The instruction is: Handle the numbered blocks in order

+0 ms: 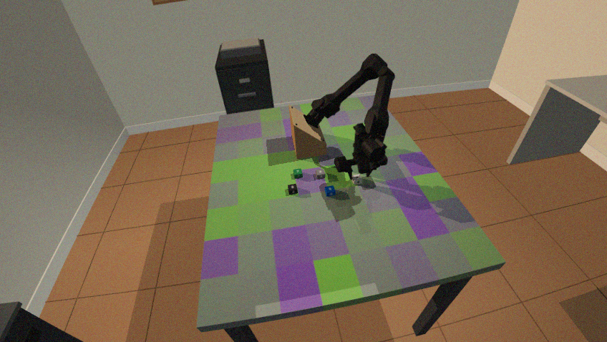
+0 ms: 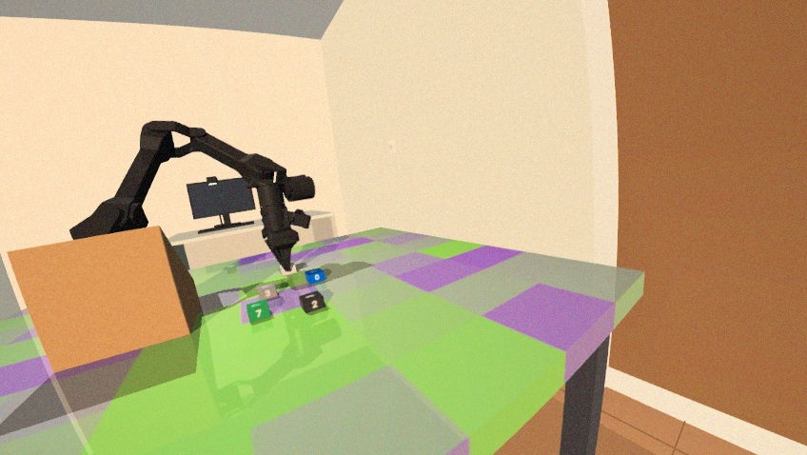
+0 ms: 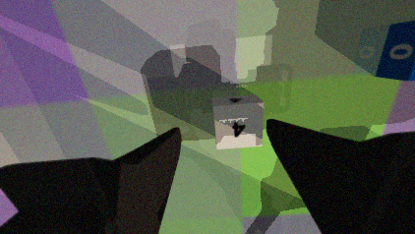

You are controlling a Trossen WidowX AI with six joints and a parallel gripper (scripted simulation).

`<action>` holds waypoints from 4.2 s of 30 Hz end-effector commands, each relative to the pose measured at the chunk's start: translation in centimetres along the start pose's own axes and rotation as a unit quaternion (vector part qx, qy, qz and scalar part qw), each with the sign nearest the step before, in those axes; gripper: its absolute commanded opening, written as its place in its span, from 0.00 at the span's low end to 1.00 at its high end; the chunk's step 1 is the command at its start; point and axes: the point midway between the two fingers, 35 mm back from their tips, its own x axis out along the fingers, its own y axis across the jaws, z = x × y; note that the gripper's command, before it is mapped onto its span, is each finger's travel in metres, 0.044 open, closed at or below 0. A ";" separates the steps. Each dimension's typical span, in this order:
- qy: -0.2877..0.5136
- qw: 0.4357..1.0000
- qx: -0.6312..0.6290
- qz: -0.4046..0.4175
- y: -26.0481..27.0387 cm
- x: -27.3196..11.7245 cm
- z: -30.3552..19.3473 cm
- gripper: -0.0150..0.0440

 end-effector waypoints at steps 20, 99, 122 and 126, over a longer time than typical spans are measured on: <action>0.003 1.000 0.004 0.000 -0.1 0.2 -0.1 0.46; 0.003 1.000 0.004 -0.003 -0.3 -9.1 0.2 0.71; 0.000 1.000 0.008 -0.022 -9.0 -12.0 -1.1 0.46; 0.002 1.000 0.009 -0.025 -14.4 -12.2 -3.2 0.46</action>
